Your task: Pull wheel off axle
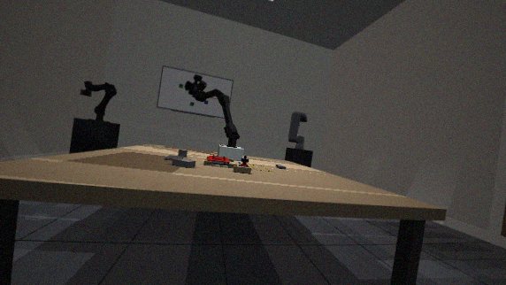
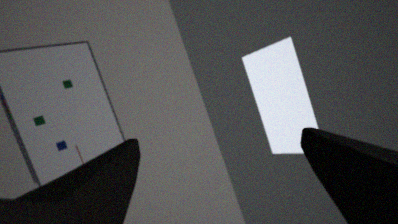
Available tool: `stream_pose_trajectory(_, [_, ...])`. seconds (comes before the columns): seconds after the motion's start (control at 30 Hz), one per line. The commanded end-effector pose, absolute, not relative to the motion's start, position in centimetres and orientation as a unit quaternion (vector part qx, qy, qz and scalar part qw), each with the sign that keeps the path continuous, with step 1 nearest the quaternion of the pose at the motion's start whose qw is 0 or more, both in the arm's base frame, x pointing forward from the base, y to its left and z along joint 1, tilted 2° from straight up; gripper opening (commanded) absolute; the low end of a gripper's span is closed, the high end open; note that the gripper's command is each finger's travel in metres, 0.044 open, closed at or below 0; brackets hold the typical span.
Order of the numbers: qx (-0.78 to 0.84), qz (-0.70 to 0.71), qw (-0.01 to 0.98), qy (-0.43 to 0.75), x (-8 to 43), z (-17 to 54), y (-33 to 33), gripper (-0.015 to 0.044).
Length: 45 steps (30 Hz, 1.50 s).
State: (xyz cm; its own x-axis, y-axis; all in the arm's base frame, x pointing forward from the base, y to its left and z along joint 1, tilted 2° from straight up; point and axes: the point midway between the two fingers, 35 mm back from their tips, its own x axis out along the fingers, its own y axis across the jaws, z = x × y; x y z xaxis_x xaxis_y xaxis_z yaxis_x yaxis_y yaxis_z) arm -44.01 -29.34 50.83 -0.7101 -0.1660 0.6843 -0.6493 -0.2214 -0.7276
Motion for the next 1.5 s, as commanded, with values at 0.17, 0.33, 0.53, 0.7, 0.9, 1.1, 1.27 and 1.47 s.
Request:
stream_pose_trajectory(0.17, [0.359,0.723,0.081,-0.585,-41.3,49.2,-35.0,0.0300])
stream_pose_trajectory(0.33, [0.381,0.734,-0.010,-0.562,-37.5,47.6,-40.2,0.0300])
stream_pose_trajectory(0.53, [0.407,0.740,-0.116,-0.523,-31.9,45.9,-45.3,0.0300])
stream_pose_trajectory(0.7, [0.405,0.737,-0.214,-0.497,-26.8,43.6,-49.5,0.0300])
stream_pose_trajectory(0.9, [0.390,0.721,-0.332,-0.466,-19.4,40.5,-53.5,0.0300])
stream_pose_trajectory(1.1, [0.371,0.693,-0.442,-0.432,-11.7,37.7,-55.7,0.0300])
stream_pose_trajectory(1.27, [0.355,0.670,-0.507,-0.410,-6.9,36.0,-56.3,0.0300])
stream_pose_trajectory(1.47, [0.328,0.628,-0.583,-0.397,0.2,33.3,-56.6,0.0300])
